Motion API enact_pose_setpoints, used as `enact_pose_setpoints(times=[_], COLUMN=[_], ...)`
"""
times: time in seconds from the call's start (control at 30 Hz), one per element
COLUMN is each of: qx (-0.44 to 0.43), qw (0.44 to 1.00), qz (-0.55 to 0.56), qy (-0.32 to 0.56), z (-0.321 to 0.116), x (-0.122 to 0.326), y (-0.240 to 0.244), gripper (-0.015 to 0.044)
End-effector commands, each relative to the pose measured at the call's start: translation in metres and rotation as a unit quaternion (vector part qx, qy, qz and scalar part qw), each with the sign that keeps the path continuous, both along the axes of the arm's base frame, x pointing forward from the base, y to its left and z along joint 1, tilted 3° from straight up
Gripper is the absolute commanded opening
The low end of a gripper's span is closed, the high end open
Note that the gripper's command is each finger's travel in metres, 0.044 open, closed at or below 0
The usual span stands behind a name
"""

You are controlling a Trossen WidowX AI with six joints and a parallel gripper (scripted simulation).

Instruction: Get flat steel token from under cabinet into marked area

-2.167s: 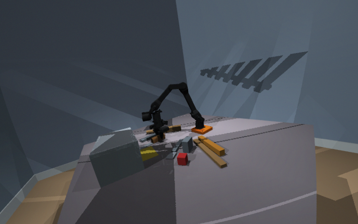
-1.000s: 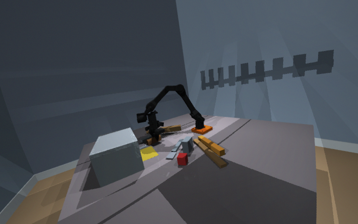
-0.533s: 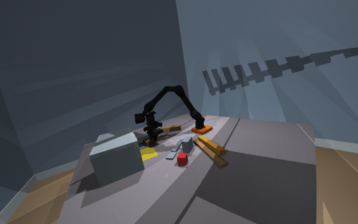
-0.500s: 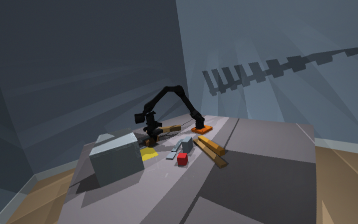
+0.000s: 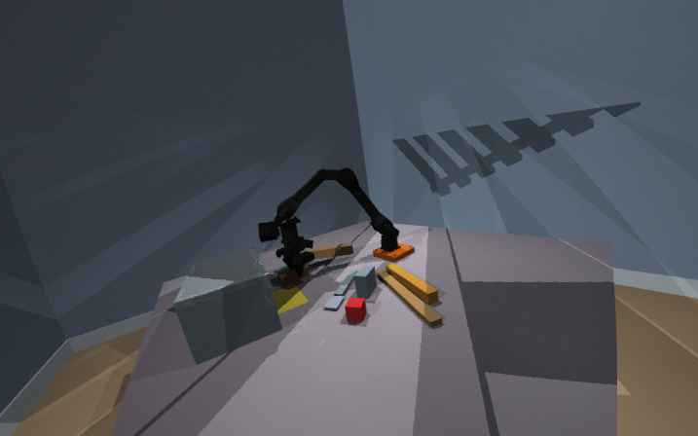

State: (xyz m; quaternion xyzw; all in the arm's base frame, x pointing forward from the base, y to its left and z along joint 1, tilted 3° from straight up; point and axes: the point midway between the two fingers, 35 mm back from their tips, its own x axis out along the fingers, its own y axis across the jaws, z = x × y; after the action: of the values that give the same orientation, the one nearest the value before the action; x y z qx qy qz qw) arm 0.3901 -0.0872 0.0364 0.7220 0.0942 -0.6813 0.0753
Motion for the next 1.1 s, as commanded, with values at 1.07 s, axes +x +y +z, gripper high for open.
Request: enact_pose_setpoints(times=[1.07], qx=[0.000], qw=[1.000], qz=[-0.001], qy=[-0.002], z=[-0.001], x=[0.016], y=[0.024], gripper=[0.0000])
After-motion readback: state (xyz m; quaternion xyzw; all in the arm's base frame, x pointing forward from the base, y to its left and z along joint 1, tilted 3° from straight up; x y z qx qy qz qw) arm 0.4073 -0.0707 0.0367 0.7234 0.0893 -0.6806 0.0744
